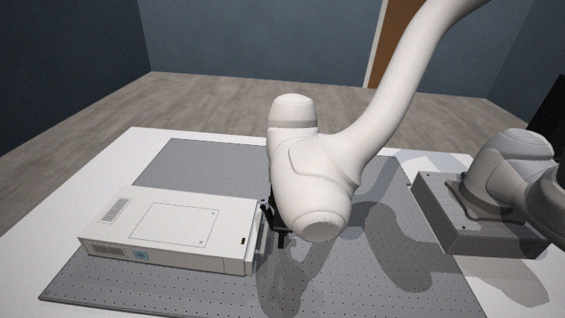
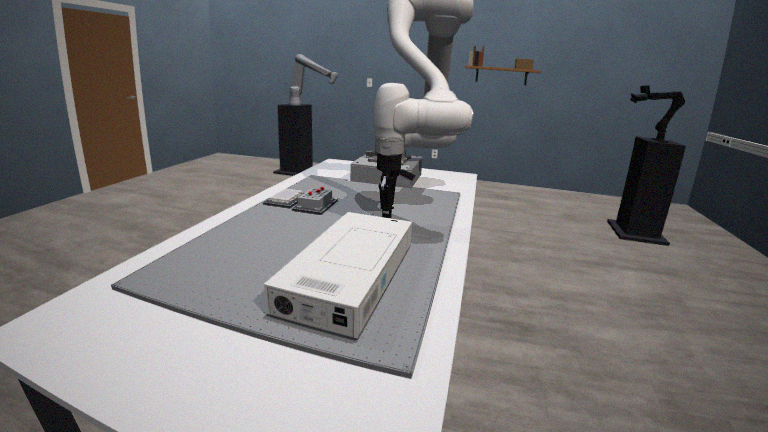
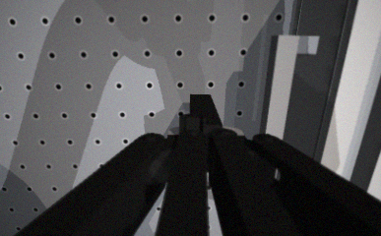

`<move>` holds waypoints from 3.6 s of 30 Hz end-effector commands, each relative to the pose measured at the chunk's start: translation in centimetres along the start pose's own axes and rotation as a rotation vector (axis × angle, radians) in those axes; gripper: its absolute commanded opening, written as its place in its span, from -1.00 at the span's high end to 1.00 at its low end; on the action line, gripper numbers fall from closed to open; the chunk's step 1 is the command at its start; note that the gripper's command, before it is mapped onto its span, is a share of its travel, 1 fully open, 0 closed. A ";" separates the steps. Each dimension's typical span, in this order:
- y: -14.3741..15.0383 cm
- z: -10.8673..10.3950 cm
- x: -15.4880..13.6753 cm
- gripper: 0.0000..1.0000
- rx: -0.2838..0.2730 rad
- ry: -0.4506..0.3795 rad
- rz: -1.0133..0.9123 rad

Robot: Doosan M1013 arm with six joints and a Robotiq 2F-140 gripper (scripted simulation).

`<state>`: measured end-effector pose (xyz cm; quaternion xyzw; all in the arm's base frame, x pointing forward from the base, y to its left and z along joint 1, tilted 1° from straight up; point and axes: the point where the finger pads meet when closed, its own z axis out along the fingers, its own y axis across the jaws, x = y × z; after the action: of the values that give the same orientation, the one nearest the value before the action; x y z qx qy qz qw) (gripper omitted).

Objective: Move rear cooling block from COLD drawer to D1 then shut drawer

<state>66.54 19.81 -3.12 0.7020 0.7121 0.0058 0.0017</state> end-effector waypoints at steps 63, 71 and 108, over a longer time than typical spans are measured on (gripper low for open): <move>-0.9 -5.5 0.3 0.80 -0.004 0.000 -0.002; -0.9 -6.4 0.2 0.80 -0.004 0.000 -0.002; -1.0 -10.7 0.2 0.80 -0.004 -0.001 -0.002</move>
<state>65.46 19.78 6.81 0.7018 0.7124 0.0058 0.0014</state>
